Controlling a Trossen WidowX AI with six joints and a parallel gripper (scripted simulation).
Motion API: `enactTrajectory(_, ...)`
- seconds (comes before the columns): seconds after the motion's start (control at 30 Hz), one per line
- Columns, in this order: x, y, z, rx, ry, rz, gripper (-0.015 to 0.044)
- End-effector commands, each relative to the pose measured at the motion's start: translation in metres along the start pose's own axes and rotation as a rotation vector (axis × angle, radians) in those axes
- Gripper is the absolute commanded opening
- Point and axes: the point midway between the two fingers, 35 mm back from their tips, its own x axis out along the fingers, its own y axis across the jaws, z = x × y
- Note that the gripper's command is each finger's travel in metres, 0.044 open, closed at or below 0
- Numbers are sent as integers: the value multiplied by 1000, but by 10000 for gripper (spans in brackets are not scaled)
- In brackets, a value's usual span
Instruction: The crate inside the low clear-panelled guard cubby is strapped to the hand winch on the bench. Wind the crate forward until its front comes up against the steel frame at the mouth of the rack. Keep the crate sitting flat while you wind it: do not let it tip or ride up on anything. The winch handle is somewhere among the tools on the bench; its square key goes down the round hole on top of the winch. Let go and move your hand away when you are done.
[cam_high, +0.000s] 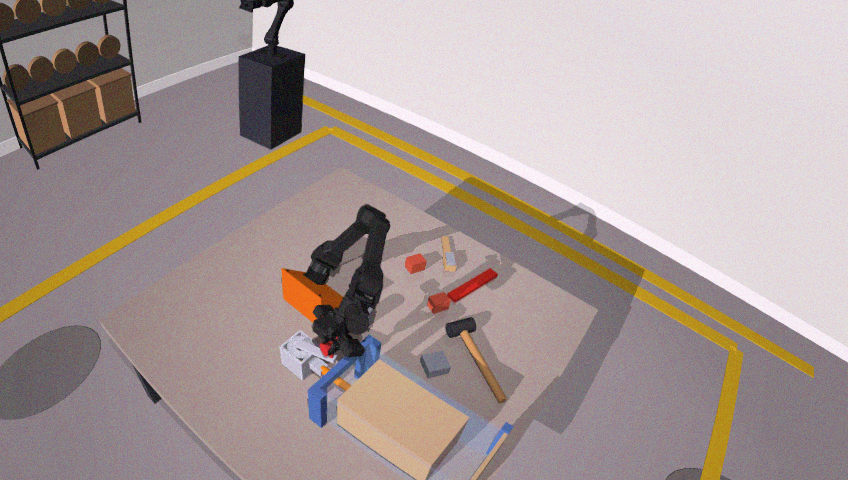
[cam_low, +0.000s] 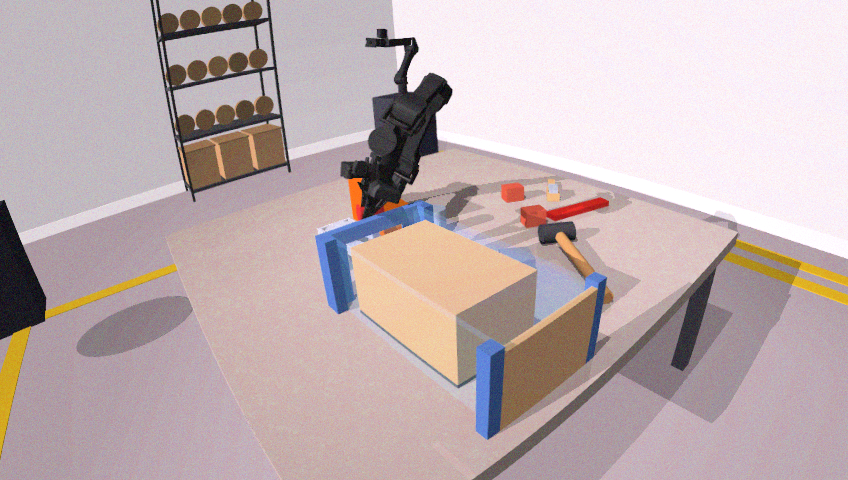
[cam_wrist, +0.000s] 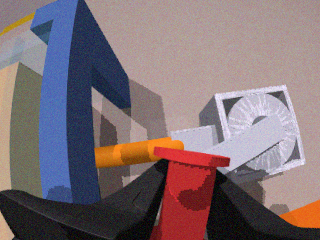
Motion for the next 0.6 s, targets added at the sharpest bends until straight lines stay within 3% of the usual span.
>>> enactTrajectory(0.0,-2,-10,-15,-2,34,-23,0)
enactTrajectory(0.57,-9,-28,-27,-1,35,-25,0)
